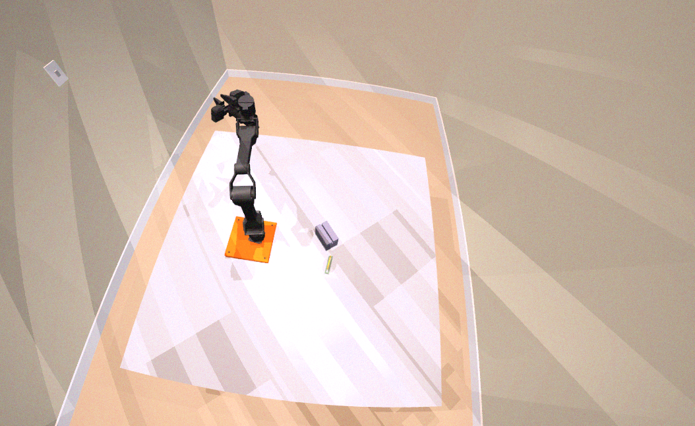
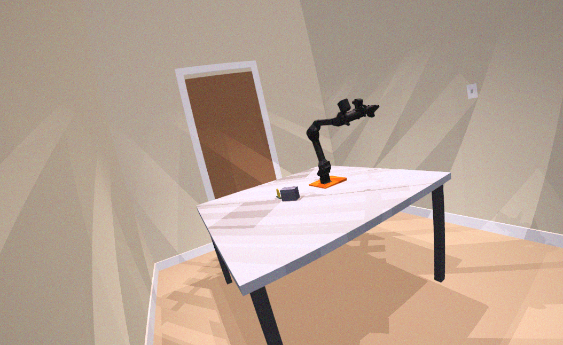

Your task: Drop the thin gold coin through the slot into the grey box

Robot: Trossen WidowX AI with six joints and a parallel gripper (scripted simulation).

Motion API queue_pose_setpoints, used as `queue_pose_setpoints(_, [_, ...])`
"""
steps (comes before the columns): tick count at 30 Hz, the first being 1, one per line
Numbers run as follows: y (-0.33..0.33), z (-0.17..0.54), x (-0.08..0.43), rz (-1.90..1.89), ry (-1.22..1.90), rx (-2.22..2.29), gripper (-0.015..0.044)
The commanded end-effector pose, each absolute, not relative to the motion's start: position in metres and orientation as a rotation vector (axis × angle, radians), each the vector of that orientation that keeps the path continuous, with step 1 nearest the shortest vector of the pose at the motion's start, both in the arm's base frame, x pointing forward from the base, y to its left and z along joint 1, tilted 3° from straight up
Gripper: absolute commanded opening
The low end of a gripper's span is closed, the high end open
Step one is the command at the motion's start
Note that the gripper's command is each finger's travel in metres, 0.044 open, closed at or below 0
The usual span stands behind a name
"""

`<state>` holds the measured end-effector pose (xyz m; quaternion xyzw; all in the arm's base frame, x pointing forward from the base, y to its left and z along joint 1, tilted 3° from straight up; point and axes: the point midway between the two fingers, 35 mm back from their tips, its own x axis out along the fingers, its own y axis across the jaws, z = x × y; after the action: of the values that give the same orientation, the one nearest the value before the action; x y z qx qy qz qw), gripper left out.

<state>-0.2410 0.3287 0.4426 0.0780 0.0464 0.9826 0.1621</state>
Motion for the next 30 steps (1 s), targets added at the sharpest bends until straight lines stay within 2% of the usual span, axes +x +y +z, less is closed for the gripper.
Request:
queue_pose_setpoints(1, [0.363,0.439,-0.200,2.639,0.257,0.218,0.0161])
queue_pose_setpoints(5, [0.392,0.426,-0.160,2.477,0.401,0.210,0.0161])
queue_pose_setpoints(15, [0.441,0.376,-0.003,1.908,0.753,0.263,0.0161])
queue_pose_setpoints(24, [0.426,0.330,0.128,1.439,0.956,0.379,0.0161])
queue_pose_setpoints(30, [0.386,0.296,0.219,1.029,1.094,0.513,0.0161])
